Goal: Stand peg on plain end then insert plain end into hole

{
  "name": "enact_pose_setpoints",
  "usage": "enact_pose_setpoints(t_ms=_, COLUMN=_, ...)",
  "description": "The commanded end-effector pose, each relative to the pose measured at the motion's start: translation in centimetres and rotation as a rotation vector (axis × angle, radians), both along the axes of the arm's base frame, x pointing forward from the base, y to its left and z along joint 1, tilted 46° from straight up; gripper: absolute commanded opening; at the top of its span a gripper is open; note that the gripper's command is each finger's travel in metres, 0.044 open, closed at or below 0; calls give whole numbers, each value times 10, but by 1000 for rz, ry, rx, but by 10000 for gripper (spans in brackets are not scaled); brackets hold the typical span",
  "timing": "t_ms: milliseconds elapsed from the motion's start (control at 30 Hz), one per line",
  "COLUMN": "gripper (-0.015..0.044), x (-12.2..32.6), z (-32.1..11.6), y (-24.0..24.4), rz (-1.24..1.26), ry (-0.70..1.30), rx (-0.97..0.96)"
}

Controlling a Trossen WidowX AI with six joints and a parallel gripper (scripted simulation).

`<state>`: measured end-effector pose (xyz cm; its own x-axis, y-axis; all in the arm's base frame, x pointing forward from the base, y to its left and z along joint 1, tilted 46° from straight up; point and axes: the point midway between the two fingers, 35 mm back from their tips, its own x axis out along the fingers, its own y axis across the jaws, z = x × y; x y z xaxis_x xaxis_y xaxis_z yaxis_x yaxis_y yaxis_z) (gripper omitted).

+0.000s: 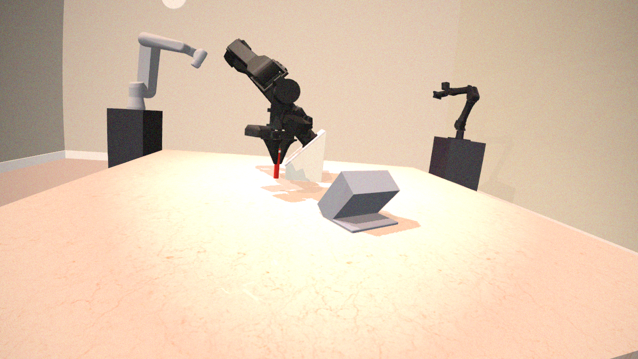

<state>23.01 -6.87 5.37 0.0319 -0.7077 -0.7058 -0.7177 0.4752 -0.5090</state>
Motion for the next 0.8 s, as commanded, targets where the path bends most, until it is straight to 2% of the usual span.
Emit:
enact_pose_setpoints(t_ms=0, gripper=0, x=2, z=12, y=13, rz=-3, ry=-7, rx=4)
enact_pose_setpoints(t_ms=300, gripper=0, x=-2, z=31, y=35, rz=-3, ry=-3, rx=-4)
enact_pose_setpoints(t_ms=767, gripper=0, x=3, z=19, y=41, rz=53, ry=-10, rx=40)
